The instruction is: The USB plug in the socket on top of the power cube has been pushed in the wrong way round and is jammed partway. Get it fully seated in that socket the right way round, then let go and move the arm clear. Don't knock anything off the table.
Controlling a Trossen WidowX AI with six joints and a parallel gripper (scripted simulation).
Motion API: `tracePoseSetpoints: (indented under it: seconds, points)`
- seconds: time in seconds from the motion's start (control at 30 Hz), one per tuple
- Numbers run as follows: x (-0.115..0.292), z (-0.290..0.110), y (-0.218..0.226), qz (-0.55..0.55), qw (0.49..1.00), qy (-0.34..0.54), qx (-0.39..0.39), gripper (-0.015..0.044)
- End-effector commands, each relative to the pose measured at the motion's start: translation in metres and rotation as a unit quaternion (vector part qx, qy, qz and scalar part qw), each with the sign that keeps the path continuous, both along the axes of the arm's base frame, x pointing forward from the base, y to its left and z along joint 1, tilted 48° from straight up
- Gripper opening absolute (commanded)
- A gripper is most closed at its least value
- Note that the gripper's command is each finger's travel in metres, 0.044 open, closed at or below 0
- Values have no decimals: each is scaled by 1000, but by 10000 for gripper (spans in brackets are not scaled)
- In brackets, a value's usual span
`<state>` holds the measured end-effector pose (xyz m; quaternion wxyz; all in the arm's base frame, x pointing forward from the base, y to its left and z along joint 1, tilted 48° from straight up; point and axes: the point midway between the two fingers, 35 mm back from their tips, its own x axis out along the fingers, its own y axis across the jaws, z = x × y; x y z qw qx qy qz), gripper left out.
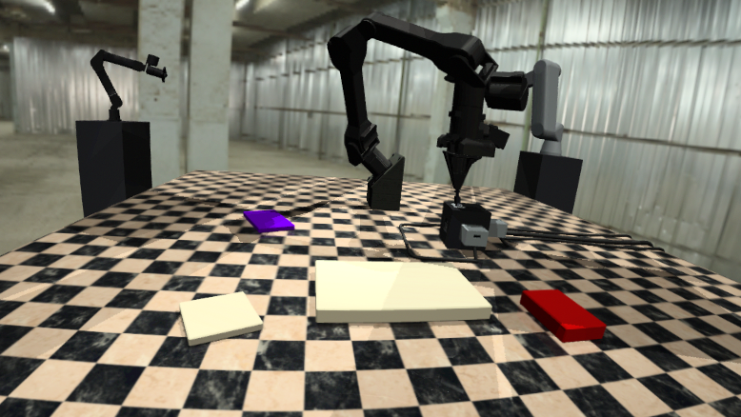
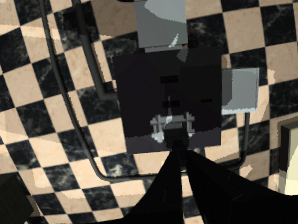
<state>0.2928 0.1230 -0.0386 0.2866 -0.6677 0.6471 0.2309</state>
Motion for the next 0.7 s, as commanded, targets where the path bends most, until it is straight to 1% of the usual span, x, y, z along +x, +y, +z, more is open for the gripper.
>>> tracePoseSetpoints:
  seconds: [0.0,0.67]
  points:
    - [0,2,2,-2,1000,-1,1,0]
    - [-1,11,12,-2,1000,-1,1,0]
